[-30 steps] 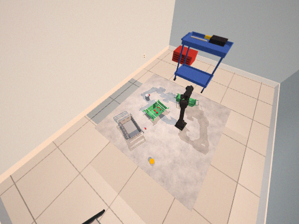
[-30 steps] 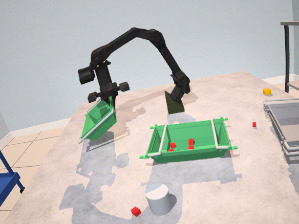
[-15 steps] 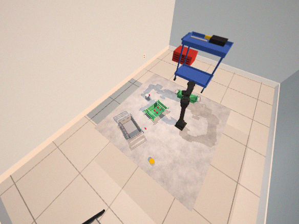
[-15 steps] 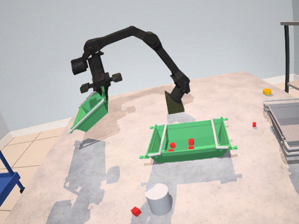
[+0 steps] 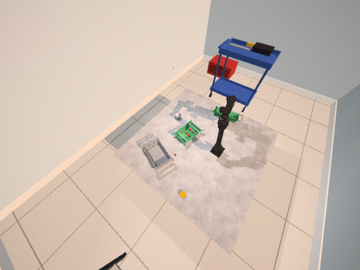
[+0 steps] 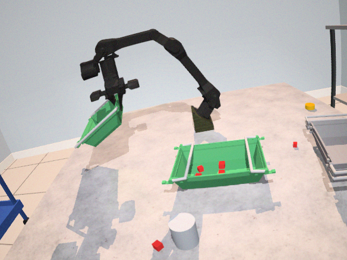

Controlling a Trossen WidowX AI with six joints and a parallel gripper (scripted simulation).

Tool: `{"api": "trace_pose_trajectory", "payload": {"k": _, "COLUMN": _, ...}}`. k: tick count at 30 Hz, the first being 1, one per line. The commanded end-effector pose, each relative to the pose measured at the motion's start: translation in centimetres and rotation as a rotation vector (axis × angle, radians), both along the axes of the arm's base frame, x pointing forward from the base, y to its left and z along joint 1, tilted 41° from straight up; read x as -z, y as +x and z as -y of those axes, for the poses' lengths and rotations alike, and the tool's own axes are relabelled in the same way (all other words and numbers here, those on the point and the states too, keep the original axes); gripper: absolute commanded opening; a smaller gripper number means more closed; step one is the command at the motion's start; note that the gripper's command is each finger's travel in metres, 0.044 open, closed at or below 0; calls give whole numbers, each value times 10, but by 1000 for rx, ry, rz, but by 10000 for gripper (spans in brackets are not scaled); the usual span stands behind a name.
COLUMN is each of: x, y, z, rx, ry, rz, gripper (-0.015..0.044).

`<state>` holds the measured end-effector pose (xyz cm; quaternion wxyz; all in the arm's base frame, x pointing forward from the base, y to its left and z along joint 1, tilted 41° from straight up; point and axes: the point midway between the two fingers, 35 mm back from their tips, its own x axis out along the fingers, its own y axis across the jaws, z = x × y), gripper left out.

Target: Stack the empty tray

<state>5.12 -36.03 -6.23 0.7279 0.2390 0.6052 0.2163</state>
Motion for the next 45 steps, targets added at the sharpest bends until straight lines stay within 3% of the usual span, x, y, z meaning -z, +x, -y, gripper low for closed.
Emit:
{"api": "trace_pose_trajectory", "payload": {"k": 1, "x": -3, "y": -2, "z": 6, "rx": -2, "ry": -25, "rz": -1, "gripper": 0}}
{"api": "trace_pose_trajectory", "payload": {"k": 20, "x": -5, "y": 2, "z": 6, "rx": -10, "ry": -29, "rz": 5, "gripper": 0}}
{"api": "trace_pose_trajectory", "payload": {"k": 45, "x": -89, "y": 118, "z": -32, "rx": -306, "ry": -150, "rz": 240, "gripper": 0}}
